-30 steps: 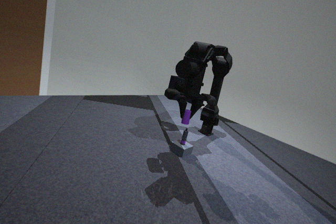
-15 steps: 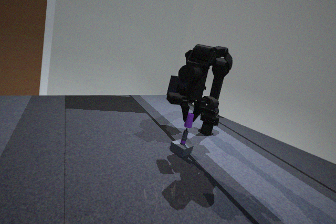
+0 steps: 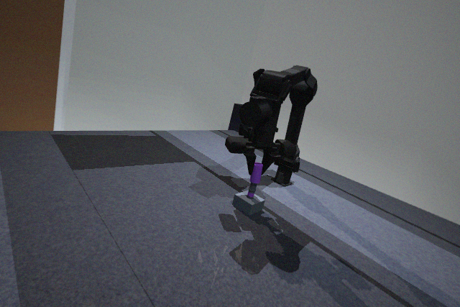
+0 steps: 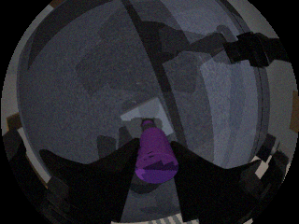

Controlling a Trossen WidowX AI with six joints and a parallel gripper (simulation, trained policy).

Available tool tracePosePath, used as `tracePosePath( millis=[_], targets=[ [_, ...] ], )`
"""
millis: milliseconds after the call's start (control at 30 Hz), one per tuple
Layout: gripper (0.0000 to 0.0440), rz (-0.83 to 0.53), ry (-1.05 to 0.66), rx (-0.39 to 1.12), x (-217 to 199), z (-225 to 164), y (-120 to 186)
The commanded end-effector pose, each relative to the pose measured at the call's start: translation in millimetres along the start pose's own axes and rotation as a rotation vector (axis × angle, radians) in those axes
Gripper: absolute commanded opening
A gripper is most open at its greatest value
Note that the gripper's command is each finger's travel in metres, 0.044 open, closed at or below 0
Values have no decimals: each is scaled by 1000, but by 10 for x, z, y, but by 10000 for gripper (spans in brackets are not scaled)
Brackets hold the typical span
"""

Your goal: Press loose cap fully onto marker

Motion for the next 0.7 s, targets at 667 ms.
tracePosePath(
  millis=[667],
  targets=[
    [115,-53,71,-47,-9,50,-500]
  ],
)
Point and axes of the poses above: the point midway between the two fingers, 35 mm back from their tips, its own y axis back along the fingers, its own x axis across the jaws, z = x × y, the point moved 4 cm from there along y, back along the fingers, and after that the axes turned 4 degrees about y, right-handed, at the moved point
